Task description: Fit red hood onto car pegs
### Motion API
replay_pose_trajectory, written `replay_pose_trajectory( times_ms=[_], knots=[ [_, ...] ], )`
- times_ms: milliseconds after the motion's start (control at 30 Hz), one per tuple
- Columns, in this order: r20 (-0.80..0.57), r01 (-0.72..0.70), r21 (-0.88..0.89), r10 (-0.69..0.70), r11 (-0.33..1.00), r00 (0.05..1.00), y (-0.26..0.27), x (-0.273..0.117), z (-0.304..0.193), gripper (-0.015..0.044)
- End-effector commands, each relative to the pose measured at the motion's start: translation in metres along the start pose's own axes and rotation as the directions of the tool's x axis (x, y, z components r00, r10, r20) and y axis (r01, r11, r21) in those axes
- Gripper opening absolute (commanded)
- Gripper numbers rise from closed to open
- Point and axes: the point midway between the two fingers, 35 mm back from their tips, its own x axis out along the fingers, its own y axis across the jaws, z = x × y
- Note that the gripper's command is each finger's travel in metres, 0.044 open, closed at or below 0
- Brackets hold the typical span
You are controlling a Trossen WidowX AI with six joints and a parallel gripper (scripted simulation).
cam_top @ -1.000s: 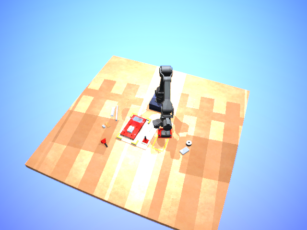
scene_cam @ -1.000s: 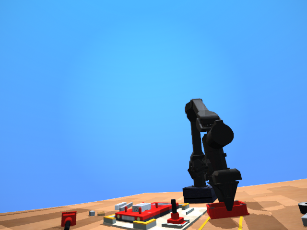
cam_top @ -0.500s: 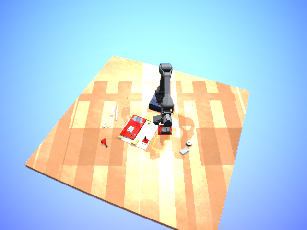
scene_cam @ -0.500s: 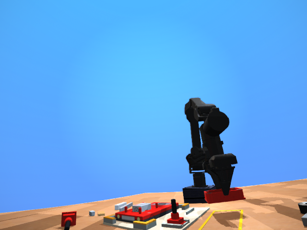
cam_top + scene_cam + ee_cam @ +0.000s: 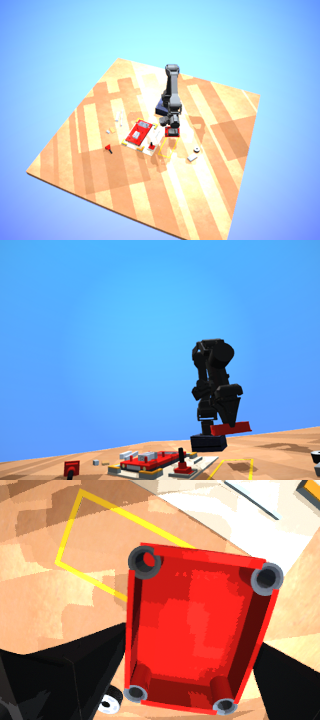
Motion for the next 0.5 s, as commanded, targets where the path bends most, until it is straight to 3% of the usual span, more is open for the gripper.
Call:
replay_pose_trajectory(
  times_ms=[0,467],
  knots=[
    [0.000,0.000,-0.004,0.000,1.000,1.000,0.0000,0.0000,0.0000,0.0000],
    [0.000,-0.001,-0.328,0.001,0.945,1.000,-0.0003,-0.0002,0.0001,0.0000]
  ],
)
